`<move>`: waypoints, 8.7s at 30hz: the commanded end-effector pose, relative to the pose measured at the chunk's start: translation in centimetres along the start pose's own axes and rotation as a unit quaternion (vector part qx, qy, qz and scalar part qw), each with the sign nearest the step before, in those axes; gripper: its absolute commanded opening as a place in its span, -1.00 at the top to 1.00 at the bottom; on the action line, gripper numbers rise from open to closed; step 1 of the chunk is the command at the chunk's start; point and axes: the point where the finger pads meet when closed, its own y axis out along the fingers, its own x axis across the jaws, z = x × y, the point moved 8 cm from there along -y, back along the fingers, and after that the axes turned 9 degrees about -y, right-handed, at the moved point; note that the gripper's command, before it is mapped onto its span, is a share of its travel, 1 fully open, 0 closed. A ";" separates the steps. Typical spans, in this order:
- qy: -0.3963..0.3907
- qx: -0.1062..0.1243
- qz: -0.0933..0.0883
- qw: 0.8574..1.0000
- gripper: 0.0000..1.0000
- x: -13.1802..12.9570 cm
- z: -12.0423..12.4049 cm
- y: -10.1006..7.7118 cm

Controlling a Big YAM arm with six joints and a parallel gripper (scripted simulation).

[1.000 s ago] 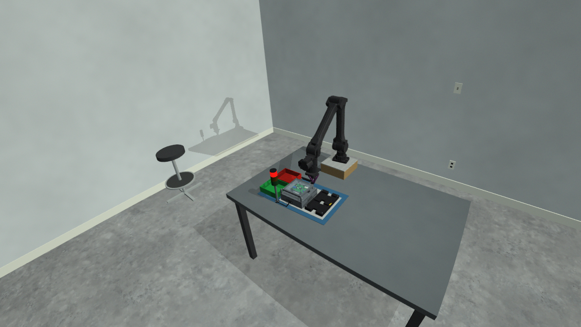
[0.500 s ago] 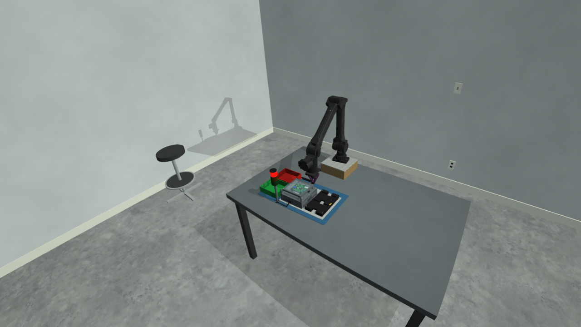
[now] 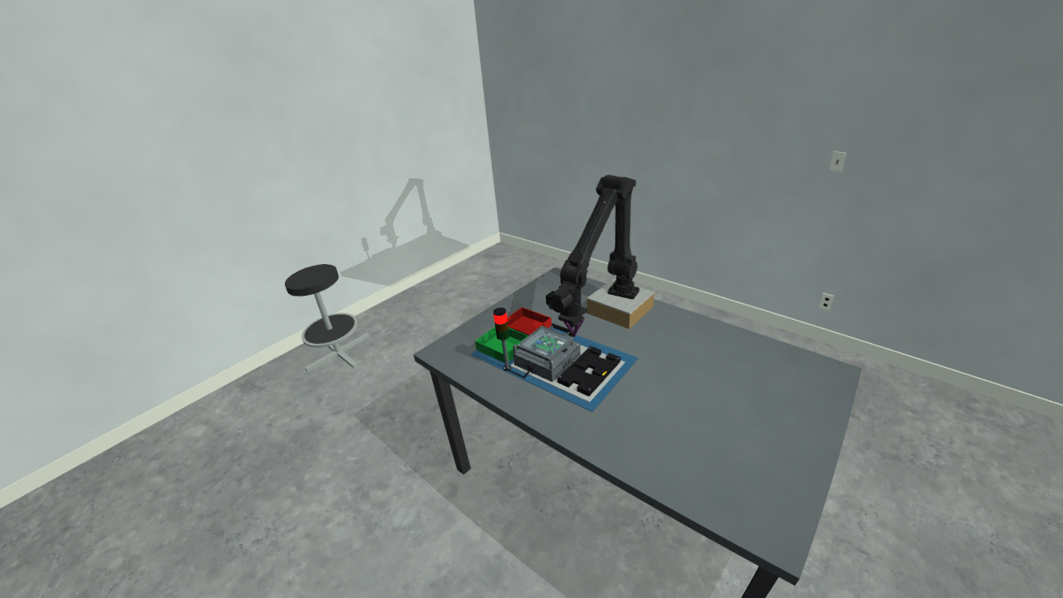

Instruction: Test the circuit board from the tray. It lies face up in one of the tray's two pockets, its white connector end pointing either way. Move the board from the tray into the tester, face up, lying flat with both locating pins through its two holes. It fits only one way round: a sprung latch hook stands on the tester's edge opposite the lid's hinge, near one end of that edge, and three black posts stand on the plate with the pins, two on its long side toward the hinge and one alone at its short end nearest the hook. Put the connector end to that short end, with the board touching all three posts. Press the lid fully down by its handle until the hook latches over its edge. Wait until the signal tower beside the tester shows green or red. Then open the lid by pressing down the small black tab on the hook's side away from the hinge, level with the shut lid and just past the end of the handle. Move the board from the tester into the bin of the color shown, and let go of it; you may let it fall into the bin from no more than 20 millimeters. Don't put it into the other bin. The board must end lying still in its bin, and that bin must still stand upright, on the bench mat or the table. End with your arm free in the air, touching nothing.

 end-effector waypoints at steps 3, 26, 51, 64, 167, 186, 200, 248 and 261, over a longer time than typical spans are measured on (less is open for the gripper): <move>-0.002 0.000 0.007 1.000 1.00 0.3 0.6 2.1; -0.002 0.000 0.007 1.000 1.00 0.3 0.6 2.2; -0.002 0.000 0.007 1.000 1.00 0.3 0.6 2.2; -0.002 0.000 0.008 1.000 1.00 0.3 0.6 2.3; -0.004 -0.001 0.006 1.000 1.00 0.9 0.5 -6.5; -0.004 -0.001 0.006 1.000 0.49 0.9 0.5 -6.5; -0.004 -0.001 0.006 1.000 0.49 0.9 0.5 -6.5; -0.006 -0.003 0.001 1.000 0.49 -1.4 -6.0 -6.5; -0.005 -0.001 0.007 1.000 0.49 -1.5 -6.0 -4.6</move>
